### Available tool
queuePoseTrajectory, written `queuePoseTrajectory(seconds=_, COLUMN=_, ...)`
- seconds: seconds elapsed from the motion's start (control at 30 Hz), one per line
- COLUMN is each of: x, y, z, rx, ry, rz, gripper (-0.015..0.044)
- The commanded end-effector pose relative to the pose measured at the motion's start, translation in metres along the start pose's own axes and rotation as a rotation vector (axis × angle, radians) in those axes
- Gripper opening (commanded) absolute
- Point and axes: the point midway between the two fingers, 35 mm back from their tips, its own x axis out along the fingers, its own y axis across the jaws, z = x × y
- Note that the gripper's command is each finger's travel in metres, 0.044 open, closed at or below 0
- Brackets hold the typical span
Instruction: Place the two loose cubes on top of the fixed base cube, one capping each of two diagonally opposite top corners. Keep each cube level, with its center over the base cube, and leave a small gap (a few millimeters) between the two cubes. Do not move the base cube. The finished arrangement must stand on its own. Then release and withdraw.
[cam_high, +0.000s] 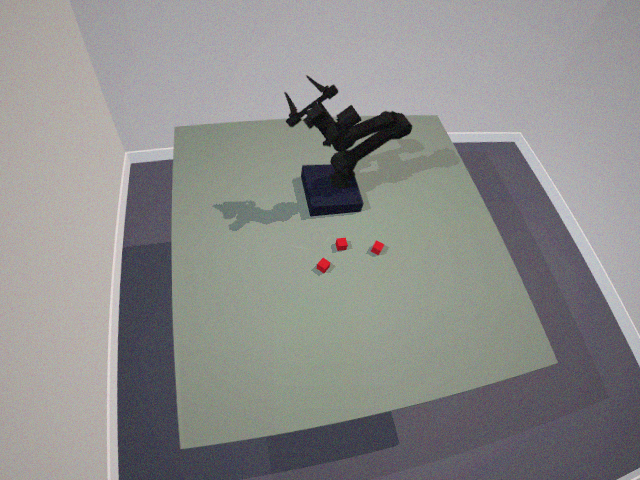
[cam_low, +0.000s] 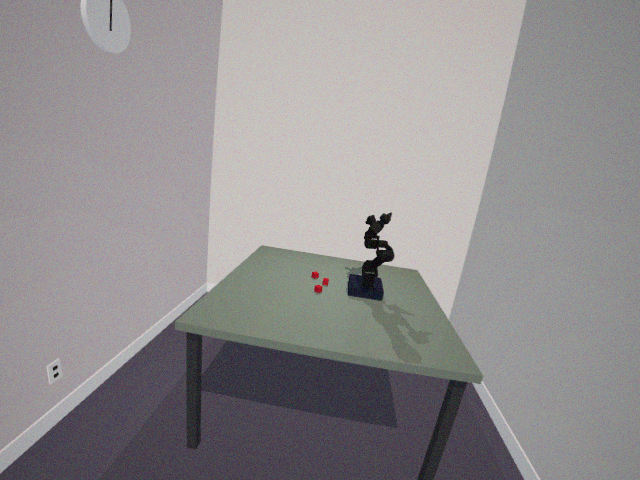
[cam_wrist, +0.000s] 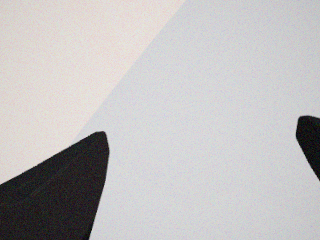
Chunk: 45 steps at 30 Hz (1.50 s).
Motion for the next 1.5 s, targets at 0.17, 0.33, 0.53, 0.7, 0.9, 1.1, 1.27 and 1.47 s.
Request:
queuePoseTrajectory(seconds=0.17, x=-0.003, y=0.056, z=0.046, rx=-0.132, ry=-0.165, rz=0.244, gripper=0.0265)
queuePoseTrajectory(seconds=0.33, x=-0.030, y=0.115, z=0.093, rx=-0.272, ry=-0.378, rz=0.507, gripper=0.0265)
queuePoseTrajectory(seconds=0.53, x=-0.087, y=0.169, z=0.134, rx=-0.422, ry=-0.640, rz=0.785, gripper=0.0265)
queuePoseTrajectory(seconds=0.7, x=-0.143, y=0.196, z=0.153, rx=-0.533, ry=-0.847, rz=0.981, gripper=0.0265)
queuePoseTrajectory(seconds=0.9, x=-0.217, y=0.213, z=0.161, rx=-0.672, ry=-1.107, rz=1.208, gripper=0.0265)
queuePoseTrajectory(seconds=1.1, x=-0.290, y=0.210, z=0.152, rx=-0.824, ry=-1.371, rz=1.426, gripper=0.0265)
queuePoseTrajectory(seconds=1.27, x=-0.344, y=0.193, z=0.133, rx=-0.967, ry=-1.587, rz=1.601, gripper=0.0265)
queuePoseTrajectory(seconds=1.47, x=-0.393, y=0.159, z=0.101, rx=-1.168, ry=-1.826, rz=1.802, gripper=0.0265)
